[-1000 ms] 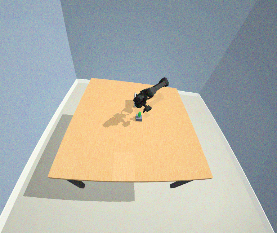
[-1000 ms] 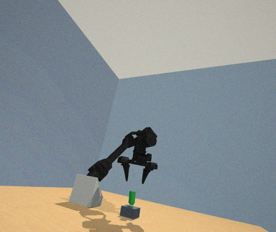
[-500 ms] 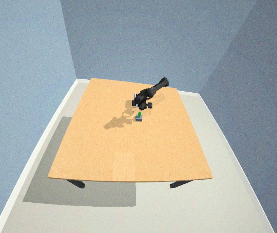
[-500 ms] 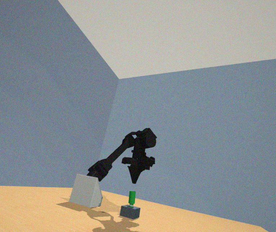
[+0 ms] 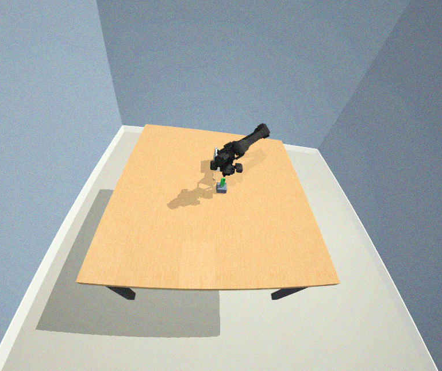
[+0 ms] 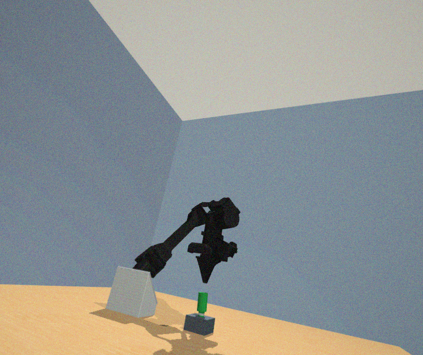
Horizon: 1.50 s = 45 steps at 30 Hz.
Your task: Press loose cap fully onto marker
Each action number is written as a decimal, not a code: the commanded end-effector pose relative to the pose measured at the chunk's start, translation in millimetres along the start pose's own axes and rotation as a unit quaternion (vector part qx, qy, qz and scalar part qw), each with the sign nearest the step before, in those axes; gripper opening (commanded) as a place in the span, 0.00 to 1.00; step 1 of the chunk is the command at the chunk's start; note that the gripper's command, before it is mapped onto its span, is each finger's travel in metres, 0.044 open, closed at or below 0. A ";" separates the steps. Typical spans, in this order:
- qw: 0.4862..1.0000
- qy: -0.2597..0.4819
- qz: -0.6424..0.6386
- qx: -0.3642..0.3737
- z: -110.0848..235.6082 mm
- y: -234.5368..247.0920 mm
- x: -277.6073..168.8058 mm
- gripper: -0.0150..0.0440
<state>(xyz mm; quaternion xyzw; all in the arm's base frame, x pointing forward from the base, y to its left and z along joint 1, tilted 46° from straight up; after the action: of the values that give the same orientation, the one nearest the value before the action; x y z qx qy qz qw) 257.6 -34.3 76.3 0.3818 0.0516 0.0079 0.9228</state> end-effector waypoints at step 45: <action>1.000 -0.001 0.000 -0.001 59.8 -0.5 0.4 0.48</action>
<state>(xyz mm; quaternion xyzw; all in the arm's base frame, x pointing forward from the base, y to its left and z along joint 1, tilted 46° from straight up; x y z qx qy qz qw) 263.7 -74.6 116.7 0.3822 0.0505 0.0047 0.9227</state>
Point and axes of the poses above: the point midway between the two fingers, 35 mm back from their tips, its own z axis back along the fingers, its own y axis across the jaws, x = y × z, the point moved 4 cm from there along z, back along the fingers, and after that the axes turned 6 degrees about -z, right-handed, at the moved point
